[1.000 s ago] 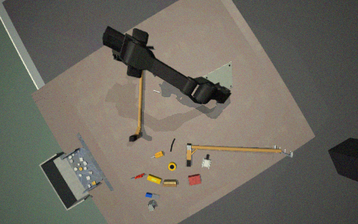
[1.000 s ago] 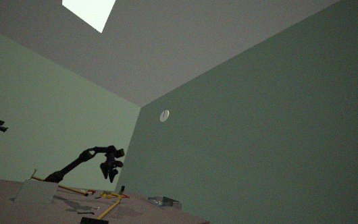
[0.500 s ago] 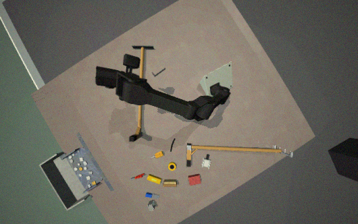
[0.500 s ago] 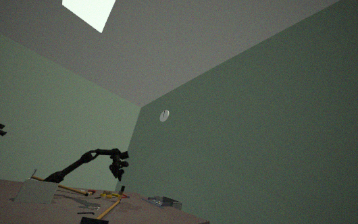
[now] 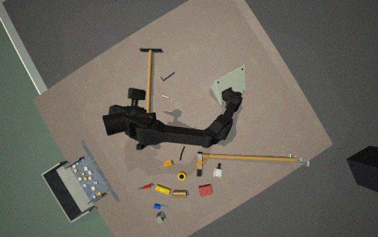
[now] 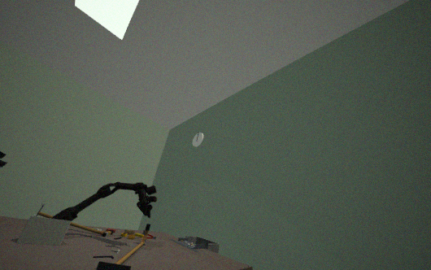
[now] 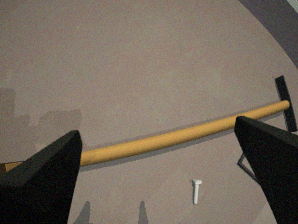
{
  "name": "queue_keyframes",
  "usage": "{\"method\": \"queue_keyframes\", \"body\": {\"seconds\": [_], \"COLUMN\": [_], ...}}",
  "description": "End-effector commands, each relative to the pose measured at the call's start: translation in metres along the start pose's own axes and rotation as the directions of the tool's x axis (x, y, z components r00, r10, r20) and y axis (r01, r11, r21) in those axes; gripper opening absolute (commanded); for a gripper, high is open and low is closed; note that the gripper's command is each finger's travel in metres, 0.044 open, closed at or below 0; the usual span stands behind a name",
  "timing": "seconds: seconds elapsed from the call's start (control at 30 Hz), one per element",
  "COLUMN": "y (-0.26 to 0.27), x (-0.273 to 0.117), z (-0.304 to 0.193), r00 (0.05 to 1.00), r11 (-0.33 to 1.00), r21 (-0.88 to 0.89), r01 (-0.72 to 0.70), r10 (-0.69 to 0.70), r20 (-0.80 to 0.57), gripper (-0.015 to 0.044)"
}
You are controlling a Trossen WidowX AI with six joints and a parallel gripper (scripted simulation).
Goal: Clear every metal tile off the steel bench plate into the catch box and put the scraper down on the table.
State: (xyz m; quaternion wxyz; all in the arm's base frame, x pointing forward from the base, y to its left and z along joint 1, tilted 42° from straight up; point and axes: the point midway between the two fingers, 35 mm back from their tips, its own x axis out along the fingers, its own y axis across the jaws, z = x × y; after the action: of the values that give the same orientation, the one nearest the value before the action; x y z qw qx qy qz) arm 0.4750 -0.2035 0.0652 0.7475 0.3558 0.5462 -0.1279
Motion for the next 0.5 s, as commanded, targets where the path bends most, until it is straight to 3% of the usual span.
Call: {"method": "queue_keyframes", "body": {"seconds": [0.0, 0.47], "y": [0.031, 0.138], "x": [-0.009, -0.036], "z": [-0.003, -0.034], "r00": [0.999, 0.983], "r11": [0.999, 0.985], "r21": [0.000, -0.013], "r01": [-0.037, -0.172], "r10": [0.037, 0.172], "r20": [0.023, 0.055], "gripper": [0.0440, 0.0440]}}
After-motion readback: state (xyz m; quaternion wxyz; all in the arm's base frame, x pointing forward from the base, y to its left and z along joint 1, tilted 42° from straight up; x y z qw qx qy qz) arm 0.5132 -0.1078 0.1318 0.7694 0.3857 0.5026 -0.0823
